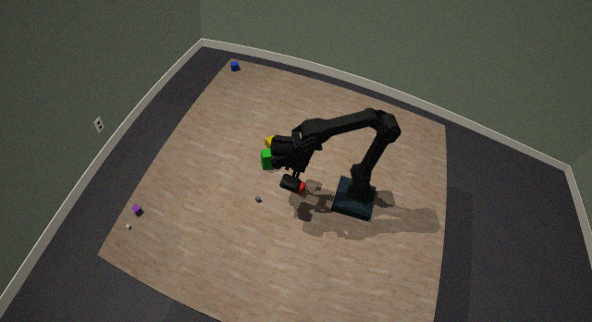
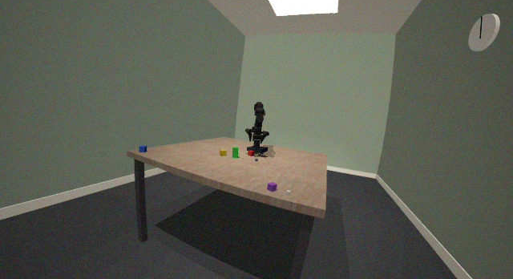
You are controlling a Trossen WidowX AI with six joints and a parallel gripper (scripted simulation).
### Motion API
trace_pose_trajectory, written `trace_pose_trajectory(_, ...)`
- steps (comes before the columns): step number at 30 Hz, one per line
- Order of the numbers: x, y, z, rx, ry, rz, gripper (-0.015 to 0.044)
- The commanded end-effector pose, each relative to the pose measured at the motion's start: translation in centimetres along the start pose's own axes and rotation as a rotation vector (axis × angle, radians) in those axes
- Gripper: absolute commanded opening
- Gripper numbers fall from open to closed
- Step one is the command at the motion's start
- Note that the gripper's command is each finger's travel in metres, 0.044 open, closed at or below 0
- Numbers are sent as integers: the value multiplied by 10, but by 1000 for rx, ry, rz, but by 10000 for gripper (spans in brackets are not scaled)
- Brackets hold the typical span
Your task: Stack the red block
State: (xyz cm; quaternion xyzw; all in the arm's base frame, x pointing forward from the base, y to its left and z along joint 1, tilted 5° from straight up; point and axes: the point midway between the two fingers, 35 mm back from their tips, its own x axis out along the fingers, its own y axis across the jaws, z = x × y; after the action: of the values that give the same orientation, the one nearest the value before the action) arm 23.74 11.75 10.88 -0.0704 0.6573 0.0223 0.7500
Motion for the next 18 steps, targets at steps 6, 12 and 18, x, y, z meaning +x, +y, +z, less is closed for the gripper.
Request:
trace_pose_trajectory(6, 6, -36, -28, 255, 140, -13, 440)
trace_pose_trajectory(12, 5, -36, -27, 255, 140, -13, 440)
trace_pose_trajectory(18, 27, -36, -29, 255, 140, -13, 440)
